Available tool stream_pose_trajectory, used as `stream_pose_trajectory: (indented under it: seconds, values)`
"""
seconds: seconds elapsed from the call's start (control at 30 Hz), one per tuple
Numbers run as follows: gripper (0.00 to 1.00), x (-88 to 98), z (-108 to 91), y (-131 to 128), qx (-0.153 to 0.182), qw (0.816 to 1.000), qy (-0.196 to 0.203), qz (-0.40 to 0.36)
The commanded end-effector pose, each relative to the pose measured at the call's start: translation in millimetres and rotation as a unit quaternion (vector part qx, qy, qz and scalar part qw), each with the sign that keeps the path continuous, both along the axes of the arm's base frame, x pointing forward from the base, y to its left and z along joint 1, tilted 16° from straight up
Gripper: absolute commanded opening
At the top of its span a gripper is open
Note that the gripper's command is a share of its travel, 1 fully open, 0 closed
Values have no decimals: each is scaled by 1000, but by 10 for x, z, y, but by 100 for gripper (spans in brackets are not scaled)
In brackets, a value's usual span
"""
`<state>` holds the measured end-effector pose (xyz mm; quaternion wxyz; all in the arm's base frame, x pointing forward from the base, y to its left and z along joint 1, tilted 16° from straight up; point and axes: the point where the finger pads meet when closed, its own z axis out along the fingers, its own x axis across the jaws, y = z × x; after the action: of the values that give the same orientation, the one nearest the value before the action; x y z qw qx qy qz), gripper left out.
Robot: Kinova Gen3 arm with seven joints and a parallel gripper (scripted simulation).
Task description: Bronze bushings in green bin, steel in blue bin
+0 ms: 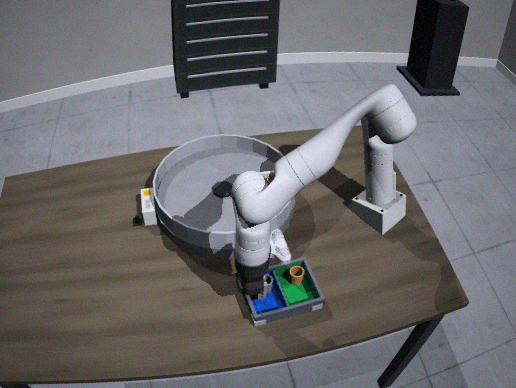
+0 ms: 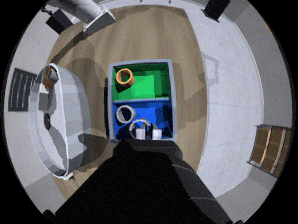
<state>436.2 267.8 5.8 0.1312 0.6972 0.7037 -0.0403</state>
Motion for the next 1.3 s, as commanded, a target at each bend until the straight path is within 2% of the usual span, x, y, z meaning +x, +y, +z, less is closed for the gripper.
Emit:
stream_pose_trajectory:
  seconds: [0.0,1.27]
  values:
    - [0,3,-16,-11,-1,1000,0,-1]
    - [0,26,-190,-55,-1,1000,0,-1]
